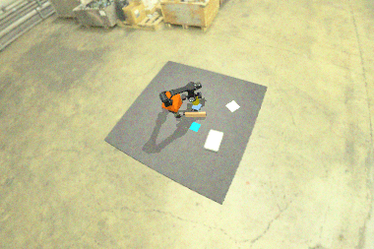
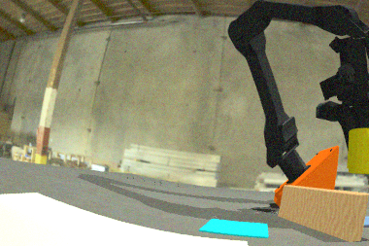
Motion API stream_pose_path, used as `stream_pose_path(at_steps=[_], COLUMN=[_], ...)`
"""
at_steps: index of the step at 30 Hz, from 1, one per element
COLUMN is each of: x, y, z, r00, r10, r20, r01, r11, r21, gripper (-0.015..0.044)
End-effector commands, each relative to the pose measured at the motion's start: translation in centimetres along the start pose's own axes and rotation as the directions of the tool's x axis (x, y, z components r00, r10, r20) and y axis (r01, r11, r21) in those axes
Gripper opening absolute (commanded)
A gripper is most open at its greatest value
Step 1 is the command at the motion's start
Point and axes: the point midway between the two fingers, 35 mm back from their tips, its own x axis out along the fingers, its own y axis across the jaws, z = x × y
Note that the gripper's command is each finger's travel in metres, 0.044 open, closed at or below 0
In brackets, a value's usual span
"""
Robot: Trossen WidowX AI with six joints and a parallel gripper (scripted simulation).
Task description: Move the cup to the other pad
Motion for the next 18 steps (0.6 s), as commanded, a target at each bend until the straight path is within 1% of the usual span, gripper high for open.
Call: stream_pose_path(at_steps=[1,18], x=[0.0,-0.2], y=[-0.2,-0.8], z=[1.4,6.3], r00=[1.0,1.0], r10=[-0.001,-0.002], r20=[0.005,0.007], r01=[0.001,0.002], r11=[1.0,1.0], r21=[-0.003,-0.002], gripper=[0.0,0.0])
